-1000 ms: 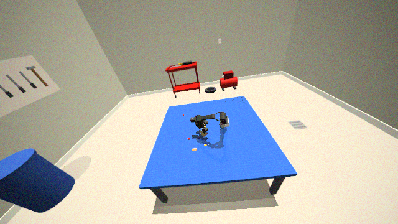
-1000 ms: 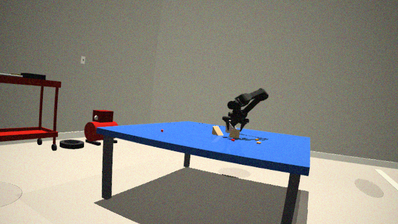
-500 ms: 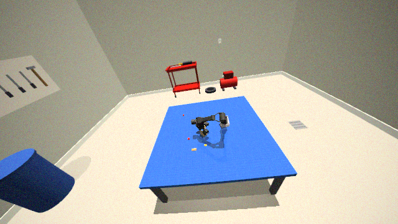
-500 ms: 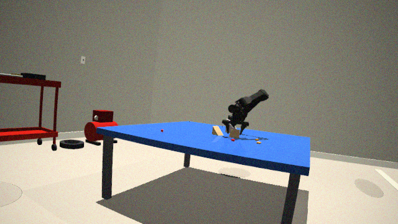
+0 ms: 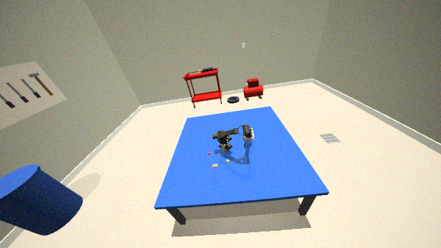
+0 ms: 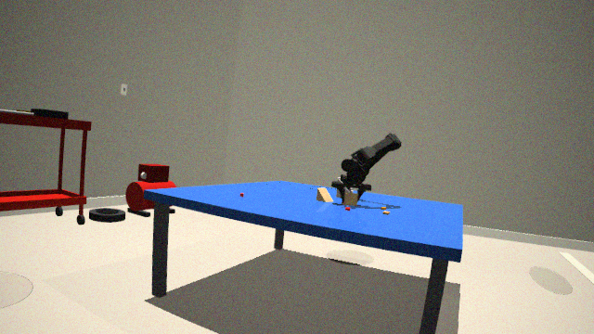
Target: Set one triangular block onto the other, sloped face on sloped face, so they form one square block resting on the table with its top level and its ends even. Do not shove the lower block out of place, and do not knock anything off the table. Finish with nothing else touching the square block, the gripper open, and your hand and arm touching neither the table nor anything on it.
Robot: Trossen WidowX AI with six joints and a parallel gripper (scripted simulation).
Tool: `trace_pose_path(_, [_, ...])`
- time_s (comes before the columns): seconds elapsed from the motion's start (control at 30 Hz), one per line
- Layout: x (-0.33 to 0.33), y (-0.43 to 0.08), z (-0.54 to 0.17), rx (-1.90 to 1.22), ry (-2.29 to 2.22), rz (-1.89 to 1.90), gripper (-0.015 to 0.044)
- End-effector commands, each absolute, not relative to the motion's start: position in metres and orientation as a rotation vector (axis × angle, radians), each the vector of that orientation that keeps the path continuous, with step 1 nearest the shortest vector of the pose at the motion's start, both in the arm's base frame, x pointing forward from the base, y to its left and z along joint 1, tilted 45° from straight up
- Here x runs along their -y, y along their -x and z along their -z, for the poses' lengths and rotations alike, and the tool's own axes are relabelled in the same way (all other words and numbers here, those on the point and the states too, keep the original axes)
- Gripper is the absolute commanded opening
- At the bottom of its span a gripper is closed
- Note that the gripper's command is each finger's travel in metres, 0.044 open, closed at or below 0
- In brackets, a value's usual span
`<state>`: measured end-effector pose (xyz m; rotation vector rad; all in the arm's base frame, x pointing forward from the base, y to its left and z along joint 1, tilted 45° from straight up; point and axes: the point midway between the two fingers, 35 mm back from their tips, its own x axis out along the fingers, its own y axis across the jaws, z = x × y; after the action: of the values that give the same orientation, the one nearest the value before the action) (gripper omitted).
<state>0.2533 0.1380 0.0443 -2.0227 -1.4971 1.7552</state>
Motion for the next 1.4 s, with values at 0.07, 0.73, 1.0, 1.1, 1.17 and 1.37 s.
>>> trace_pose_path(0.07, [-0.139, -0.253, -0.044, 1.495, 2.016, -1.753, 0.0269])
trace_pose_path(0.73, [-0.118, -0.257, -0.065, 1.482, 2.014, -1.761, 0.0])
trace_pose_path(1.0, [-0.119, -0.257, -0.063, 1.442, 1.993, -1.773, 0.0])
trace_pose_path(1.1, [-0.119, -0.257, -0.063, 1.378, 1.966, -1.793, 0.0])
trace_pose_path(1.17, [-0.119, -0.257, -0.063, 1.313, 1.939, -1.811, 0.0])
trace_pose_path(1.37, [-0.119, -0.257, -0.063, 1.079, 1.83, -1.863, 0.0])
